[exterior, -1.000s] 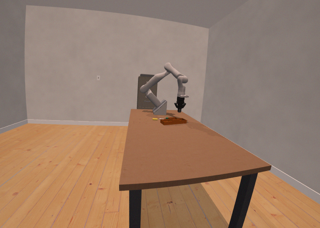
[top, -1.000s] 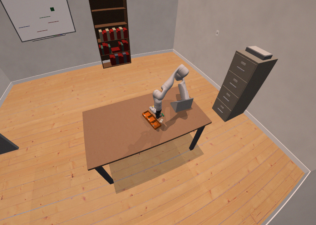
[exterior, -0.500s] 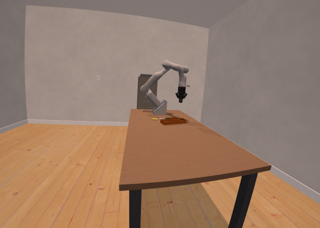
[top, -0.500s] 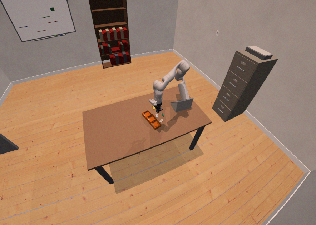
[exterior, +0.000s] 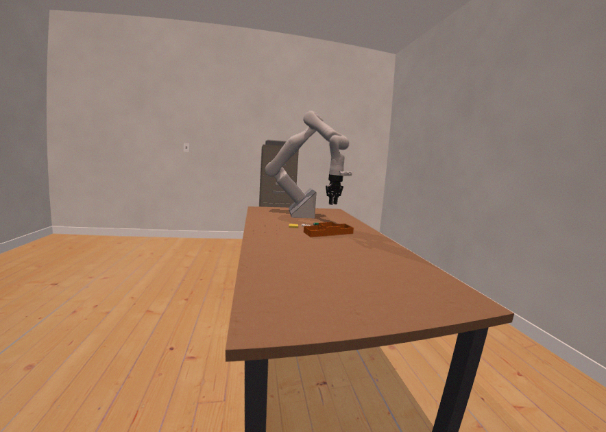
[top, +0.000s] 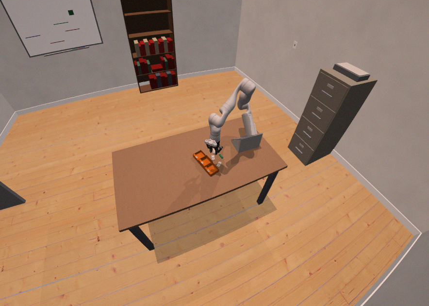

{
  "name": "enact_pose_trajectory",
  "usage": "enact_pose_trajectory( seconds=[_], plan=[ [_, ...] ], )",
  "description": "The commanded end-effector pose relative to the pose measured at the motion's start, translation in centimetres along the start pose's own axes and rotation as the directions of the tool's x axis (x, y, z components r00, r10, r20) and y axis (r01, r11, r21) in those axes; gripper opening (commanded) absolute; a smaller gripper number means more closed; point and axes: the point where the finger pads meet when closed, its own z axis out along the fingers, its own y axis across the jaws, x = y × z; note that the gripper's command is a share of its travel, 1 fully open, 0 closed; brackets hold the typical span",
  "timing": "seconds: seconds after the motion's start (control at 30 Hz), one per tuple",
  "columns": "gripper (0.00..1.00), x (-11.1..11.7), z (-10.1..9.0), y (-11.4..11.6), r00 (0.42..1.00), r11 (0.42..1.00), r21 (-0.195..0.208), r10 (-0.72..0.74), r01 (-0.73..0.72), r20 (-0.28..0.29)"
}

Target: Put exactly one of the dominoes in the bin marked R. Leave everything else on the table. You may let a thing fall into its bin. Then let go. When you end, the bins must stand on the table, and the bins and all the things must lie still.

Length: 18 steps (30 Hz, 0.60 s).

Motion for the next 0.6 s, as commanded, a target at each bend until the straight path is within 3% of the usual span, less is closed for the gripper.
enact_pose_trajectory(
  seconds=[0.0, 0.17, 0.37, 0.57],
  plan=[
    [0.41, -0.9, 0.2, 0.4, 0.998, 0.998, 0.026, -0.057, 0.058, -0.011],
    [0.41, -3.2, 3.4, 1.6, 0.953, 0.953, 0.022, -0.303, 0.303, -0.017],
    [0.41, -6.2, 7.2, 3.1, 0.83, 0.829, 0.017, -0.558, 0.558, -0.023],
    [0.41, -6.5, 7.2, 3.3, 0.83, 0.829, 0.017, -0.558, 0.558, -0.023]
  ],
)
